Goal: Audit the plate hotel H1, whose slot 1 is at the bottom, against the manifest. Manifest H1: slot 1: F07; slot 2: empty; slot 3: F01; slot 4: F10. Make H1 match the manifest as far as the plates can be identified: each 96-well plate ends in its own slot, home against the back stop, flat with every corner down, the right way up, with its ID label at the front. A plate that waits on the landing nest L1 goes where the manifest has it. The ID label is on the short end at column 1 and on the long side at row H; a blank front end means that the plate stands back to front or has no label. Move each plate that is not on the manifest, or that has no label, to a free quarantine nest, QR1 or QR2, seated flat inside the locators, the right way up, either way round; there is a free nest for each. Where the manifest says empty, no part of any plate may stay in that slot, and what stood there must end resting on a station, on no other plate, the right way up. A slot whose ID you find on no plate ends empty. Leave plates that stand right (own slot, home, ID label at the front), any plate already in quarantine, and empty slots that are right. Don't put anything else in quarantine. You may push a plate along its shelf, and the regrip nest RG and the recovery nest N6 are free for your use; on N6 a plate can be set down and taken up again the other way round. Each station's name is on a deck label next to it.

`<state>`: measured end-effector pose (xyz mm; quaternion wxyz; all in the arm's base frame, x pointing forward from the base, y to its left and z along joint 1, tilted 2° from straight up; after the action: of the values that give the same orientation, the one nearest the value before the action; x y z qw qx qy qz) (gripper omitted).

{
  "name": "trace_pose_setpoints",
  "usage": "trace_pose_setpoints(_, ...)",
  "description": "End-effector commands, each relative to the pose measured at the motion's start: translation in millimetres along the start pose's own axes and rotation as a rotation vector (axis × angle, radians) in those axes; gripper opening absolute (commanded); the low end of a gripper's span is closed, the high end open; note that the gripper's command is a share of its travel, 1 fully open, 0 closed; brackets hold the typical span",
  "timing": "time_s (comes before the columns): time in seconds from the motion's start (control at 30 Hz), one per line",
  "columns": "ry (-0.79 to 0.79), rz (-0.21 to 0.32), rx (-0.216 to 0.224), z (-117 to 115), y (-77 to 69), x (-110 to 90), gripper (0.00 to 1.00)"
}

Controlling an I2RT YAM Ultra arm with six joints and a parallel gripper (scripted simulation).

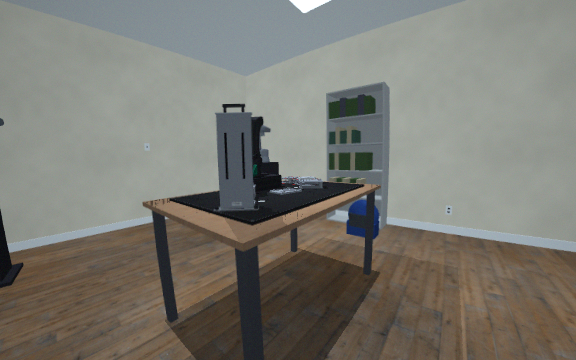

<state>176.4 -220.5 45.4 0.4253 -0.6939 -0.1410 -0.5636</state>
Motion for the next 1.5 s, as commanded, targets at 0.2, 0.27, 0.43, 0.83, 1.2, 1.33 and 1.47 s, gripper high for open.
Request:
trace_pose_setpoints(0.2,0.006,0.026,0.010,1,-7.7,7,1.00)
trace_pose_setpoints(0.27,0.006,0.026,0.009,1,-9.5,10,1.00)
trace_pose_setpoints(0.43,0.006,0.026,0.009,1,-12.3,15,1.00)
trace_pose_setpoints(0.83,0.006,0.026,0.009,1,-24.5,34,1.00)
trace_pose_setpoints(1.2,0.006,0.025,0.009,1,-36.1,56,1.00)
trace_pose_setpoints(1.33,0.006,0.025,0.009,1,-41.3,65,1.00)
trace_pose_setpoints(1.47,0.006,0.025,0.009,0,-45.1,72,1.00)
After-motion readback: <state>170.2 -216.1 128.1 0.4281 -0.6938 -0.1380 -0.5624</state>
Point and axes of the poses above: the point where the finger pads meet when closed, its own y axis out along the fingers, its own z axis across the jaws, x = y × z, the point moved 2 cm from there along -y, back along the fingers
